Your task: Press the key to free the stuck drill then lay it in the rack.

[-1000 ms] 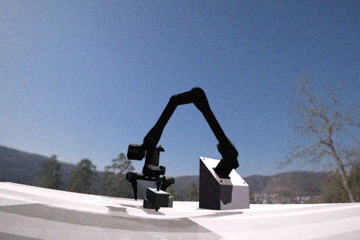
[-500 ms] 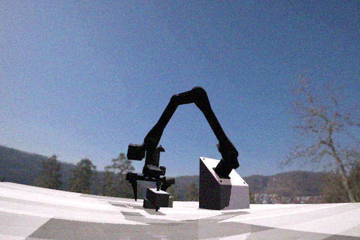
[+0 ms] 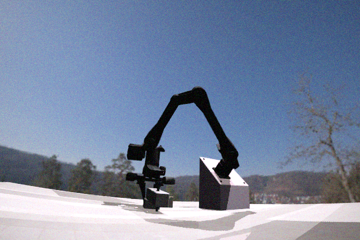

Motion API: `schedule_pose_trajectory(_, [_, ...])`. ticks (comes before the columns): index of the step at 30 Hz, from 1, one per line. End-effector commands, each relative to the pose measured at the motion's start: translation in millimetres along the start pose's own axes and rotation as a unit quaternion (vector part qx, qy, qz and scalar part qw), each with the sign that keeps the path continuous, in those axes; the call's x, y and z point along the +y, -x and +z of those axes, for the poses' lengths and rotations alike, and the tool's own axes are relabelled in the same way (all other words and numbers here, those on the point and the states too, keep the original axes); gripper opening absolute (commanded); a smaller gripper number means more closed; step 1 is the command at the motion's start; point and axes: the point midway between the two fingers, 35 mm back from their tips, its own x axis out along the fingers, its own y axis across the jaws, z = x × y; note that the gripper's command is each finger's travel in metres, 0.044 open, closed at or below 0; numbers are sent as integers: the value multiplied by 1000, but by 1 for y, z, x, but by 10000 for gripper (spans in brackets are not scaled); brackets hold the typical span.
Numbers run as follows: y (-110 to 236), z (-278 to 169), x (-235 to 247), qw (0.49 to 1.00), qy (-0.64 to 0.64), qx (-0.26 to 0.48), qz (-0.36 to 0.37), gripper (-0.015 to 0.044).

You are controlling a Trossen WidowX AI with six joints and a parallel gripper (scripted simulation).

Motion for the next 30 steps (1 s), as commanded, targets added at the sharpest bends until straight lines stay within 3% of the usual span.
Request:
schedule_pose_trajectory(1, [0, 0, 0, 1000, 0, 0, 0, 20])
schedule_pose_trajectory(4, [0, 0, 0, 1000, 0, 0, 0, 0])
schedule_pose_trajectory(30, [4, 0, 1, 1000, -2, -2, -1, 0])
